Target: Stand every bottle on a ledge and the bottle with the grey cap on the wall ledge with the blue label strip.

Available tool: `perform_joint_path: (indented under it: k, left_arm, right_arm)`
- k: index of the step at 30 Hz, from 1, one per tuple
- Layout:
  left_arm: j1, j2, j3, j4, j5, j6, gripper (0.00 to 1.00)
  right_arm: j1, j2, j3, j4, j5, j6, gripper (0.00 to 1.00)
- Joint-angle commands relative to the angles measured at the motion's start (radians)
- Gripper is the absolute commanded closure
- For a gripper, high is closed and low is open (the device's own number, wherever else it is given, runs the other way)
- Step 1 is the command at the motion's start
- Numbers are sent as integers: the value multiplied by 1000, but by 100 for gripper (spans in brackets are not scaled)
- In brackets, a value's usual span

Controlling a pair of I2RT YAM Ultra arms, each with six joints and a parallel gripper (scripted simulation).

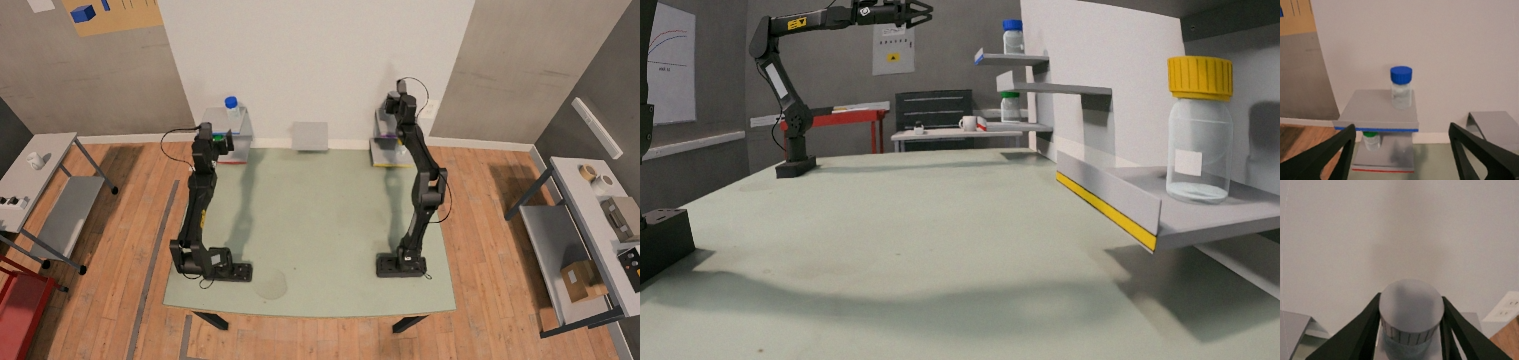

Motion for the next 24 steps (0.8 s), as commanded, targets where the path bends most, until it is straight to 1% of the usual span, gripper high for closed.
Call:
perform_joint_path:
  k: [1,2,5,11,15,17,19,20,24]
  left_arm:
    - [0,-31,7,36,-5,8,0]
    - [0,-31,7,36,-5,8,0]
    - [0,-31,7,37,-5,8,0]
    - [0,-21,7,37,-1,2,0]
    - [0,-21,7,37,-1,2,0]
    - [0,-21,7,37,-1,2,0]
    - [0,-21,7,37,-1,2,0]
    - [0,-21,7,37,-1,2,0]
    - [0,-21,7,37,-1,2,0]
  right_arm:
    - [22,-21,23,71,57,16,50]
    - [22,-21,23,71,57,16,50]
    - [94,3,12,94,175,34,50]
    - [338,57,-41,152,443,68,50]
    - [524,100,-59,183,581,89,50]
    - [596,120,-63,194,637,98,50]
    - [596,120,-63,194,637,98,50]
    - [642,128,-64,203,682,96,50]
    - [745,153,-75,216,759,107,50]
